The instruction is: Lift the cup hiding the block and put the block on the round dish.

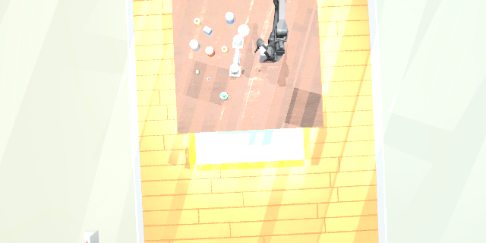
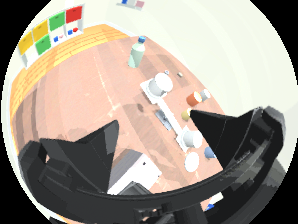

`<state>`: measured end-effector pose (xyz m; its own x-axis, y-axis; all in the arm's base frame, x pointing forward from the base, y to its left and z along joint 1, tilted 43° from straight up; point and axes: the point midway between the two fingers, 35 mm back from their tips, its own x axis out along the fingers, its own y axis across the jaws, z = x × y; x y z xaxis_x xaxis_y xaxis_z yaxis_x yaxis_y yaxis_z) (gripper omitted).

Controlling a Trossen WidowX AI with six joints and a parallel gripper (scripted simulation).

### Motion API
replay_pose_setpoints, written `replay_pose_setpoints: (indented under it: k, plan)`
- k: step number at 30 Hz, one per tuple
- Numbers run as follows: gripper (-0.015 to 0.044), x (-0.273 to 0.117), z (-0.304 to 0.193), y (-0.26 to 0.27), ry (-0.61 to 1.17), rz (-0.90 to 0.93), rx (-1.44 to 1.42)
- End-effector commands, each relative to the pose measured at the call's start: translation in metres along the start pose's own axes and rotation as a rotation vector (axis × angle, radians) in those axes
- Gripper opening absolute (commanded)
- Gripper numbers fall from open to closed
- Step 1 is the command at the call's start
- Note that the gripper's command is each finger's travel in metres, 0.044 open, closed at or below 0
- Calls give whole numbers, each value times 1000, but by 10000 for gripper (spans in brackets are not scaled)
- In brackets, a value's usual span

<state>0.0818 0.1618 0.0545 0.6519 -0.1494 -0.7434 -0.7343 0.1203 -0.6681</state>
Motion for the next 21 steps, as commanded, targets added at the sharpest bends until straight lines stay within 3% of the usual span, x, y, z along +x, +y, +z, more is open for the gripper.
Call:
replay_pose_setpoints:
  k: [1, 21]
  plan:
    - [440, 4, 1, -11, 27, -47, 127]
    - [440, 27, -6, -59, 116, -309, 731]
